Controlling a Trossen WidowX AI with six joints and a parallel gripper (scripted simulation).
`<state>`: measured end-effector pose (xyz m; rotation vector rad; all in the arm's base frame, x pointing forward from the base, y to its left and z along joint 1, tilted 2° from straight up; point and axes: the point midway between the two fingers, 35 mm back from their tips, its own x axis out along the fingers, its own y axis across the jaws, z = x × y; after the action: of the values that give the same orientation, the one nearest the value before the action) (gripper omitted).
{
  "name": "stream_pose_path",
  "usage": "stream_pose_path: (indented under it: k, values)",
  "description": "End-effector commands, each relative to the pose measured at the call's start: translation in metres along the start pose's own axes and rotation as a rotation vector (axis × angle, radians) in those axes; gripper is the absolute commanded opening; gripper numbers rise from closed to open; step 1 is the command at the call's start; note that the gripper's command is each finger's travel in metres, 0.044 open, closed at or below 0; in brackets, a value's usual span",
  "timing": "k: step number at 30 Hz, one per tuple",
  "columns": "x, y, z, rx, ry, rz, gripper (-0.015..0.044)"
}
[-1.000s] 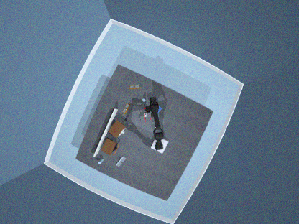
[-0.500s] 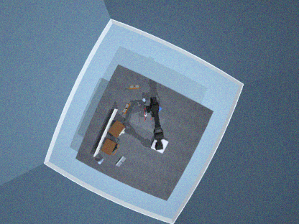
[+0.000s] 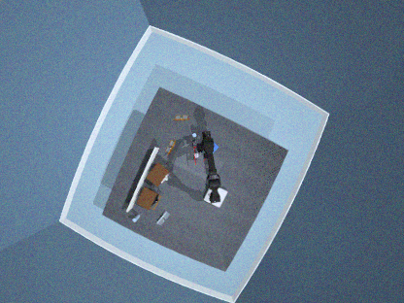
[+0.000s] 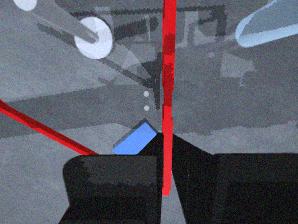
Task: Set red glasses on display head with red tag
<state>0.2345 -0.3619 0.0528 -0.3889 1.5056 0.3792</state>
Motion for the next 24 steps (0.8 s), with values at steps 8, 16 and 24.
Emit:
stream_pose_path:
  k: [8,16,24]
  values:
    - [-0.033,-0.001,0.004,0.002,0.004,0.002,0.0]
    - [-0.059,0.0,0.006,0.002,0.004,0.002,0.0]
    - [-0.059,0.003,0.037,-0.16,0.001,0.002,0.0]
